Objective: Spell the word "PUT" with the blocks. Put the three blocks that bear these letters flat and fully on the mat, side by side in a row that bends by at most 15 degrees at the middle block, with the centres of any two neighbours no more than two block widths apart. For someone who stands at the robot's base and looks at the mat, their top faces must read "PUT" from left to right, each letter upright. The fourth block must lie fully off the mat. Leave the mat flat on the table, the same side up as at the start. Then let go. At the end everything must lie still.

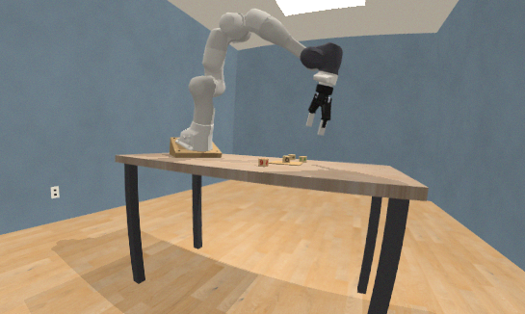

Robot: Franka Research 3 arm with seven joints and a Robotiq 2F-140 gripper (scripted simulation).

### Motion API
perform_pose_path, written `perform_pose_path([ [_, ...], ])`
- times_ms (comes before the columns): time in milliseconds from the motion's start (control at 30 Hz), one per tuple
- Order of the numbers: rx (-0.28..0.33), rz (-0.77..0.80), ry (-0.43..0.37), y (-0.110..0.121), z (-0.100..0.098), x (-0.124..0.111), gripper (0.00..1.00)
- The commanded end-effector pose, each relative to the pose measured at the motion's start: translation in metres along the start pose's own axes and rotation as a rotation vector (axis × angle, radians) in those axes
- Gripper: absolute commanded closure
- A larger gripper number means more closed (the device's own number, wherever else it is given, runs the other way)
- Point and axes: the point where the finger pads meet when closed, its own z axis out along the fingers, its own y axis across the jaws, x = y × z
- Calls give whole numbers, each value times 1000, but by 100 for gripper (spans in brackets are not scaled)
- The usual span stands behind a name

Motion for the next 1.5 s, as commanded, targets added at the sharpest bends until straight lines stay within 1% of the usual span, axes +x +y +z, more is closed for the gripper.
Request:
perform_pose_path([
  [0,-2,139,-8,4,6,-4,0],
  [267,-4,242,-9,10,15,-6,0],
  [333,-4,242,-9,10,15,-6,0],
  [367,-5,279,-10,12,18,-6,0],
  [833,-10,460,-11,23,35,-8,0],
  [900,-10,460,-11,23,35,-8,0],
  [933,-10,496,-12,25,38,-8,0],
  [1400,-15,676,-12,36,54,-9,0],
  [1467,-15,676,-12,36,54,-9,0],
])
